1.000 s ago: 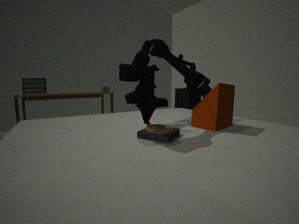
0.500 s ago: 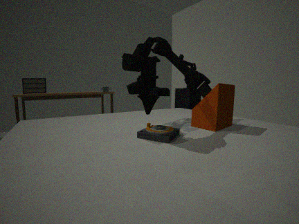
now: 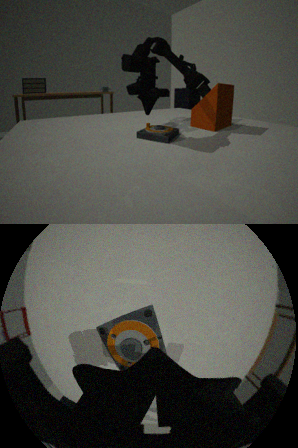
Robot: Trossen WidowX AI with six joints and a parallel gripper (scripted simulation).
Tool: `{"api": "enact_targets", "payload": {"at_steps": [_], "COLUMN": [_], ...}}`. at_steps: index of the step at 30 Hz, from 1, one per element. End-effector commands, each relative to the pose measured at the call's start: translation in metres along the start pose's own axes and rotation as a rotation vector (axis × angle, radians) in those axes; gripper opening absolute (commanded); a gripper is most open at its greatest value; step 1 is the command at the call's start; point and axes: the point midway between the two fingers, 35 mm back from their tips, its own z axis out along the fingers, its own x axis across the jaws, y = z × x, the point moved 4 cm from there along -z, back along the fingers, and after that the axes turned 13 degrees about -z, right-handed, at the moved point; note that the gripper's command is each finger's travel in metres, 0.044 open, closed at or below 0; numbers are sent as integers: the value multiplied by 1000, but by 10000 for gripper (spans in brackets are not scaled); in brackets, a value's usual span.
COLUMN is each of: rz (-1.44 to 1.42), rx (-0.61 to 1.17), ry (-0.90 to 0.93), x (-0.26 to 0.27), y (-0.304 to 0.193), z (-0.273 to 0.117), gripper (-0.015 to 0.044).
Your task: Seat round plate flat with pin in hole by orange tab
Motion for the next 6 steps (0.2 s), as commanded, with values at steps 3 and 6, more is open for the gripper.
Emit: {"api": "enact_targets", "payload": {"at_steps": [3,6], "rz": [-3,-3], "rx": [2,2], "ry": [0,0], "x": [0,0], "y": [-1,-1], "z": [1,1], "gripper": [0,0]}}
